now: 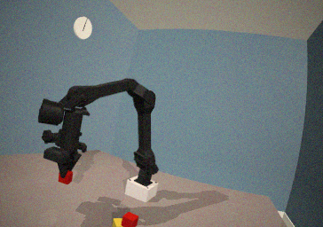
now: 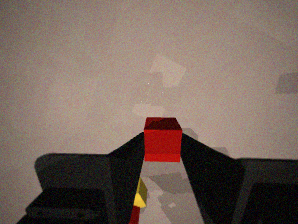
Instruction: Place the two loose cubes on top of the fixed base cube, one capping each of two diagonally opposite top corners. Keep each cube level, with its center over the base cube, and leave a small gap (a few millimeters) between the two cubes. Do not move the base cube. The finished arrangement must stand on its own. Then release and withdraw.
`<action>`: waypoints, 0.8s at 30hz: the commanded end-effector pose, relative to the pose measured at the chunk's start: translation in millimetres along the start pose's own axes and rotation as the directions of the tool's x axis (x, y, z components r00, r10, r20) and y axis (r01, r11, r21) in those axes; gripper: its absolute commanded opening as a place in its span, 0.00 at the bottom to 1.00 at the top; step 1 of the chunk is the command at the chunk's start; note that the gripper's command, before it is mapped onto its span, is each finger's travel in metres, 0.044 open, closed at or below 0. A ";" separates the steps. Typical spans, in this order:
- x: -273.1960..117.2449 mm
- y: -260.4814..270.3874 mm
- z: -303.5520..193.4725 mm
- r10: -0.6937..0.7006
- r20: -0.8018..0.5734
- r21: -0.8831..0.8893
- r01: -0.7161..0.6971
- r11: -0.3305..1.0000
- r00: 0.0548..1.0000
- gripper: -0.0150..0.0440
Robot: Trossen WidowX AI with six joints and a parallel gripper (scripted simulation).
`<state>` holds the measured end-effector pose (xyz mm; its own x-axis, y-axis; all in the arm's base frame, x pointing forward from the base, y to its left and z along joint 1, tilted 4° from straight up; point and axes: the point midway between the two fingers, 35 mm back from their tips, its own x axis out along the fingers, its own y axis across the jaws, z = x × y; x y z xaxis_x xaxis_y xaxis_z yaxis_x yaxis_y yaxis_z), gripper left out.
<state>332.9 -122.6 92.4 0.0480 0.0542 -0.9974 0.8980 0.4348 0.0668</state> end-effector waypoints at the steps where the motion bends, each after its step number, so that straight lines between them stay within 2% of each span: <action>1: -10.2 0.4 0.0 0.009 -0.002 -0.006 -0.009 1.000 1.000 0.43; 24: -9.9 29.1 -63.8 0.009 -0.005 0.128 -0.009 0.992 1.000 0.43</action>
<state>333.7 -64.4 107.4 0.0597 0.0590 -0.9965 0.9381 0.3379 0.0762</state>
